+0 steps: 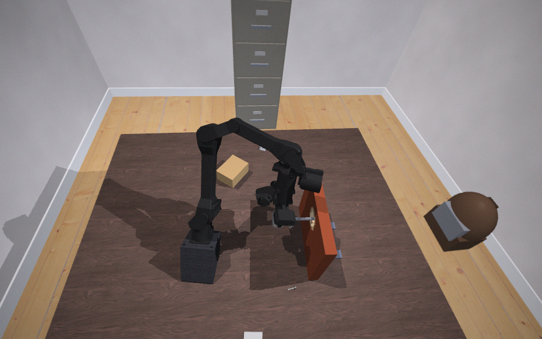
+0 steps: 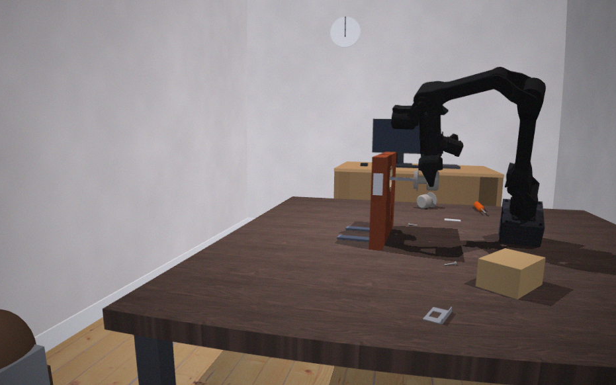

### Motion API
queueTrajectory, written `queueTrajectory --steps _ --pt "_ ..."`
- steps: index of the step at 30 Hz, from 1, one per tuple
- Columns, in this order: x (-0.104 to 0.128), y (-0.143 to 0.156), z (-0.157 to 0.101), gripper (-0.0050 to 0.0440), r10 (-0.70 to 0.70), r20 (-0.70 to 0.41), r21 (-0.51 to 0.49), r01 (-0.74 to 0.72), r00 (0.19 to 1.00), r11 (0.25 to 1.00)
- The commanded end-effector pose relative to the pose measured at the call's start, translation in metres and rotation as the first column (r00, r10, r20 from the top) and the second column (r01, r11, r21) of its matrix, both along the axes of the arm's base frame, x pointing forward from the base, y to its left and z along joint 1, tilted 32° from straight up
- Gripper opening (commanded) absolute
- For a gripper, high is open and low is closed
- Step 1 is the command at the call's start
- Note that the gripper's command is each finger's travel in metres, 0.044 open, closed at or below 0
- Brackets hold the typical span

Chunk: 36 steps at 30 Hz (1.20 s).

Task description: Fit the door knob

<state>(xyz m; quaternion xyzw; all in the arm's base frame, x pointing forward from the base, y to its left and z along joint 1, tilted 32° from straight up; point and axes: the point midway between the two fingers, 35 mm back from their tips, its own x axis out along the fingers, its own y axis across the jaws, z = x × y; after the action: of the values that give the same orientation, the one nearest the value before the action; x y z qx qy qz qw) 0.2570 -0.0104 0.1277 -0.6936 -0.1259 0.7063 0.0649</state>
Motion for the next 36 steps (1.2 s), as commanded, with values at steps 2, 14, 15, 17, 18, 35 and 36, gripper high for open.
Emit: queueTrajectory --steps 2,14,15,17,18,35,36 --pt "0.0011 -0.0006 0.0021 0.0 0.001 0.012 -0.002 -0.001 1.0 1.0" --pt "0.0015 -0.0005 0.0027 0.0 -0.004 0.01 -0.002 0.004 1.0 1.0" --pt "0.0021 -0.0005 0.0027 0.0 -0.005 0.01 -0.002 0.005 1.0 1.0" --pt "0.0031 -0.0004 0.0028 0.0 -0.005 0.01 -0.002 0.005 1.0 1.0" --pt "0.0033 -0.0004 0.0028 0.0 -0.005 0.01 -0.002 0.005 1.0 1.0" --pt "0.0018 -0.0007 0.002 0.0 -0.005 0.01 -0.002 0.005 1.0 1.0" --pt "0.0019 -0.0009 0.0017 0.0 -0.005 0.01 -0.002 0.005 1.0 1.0"
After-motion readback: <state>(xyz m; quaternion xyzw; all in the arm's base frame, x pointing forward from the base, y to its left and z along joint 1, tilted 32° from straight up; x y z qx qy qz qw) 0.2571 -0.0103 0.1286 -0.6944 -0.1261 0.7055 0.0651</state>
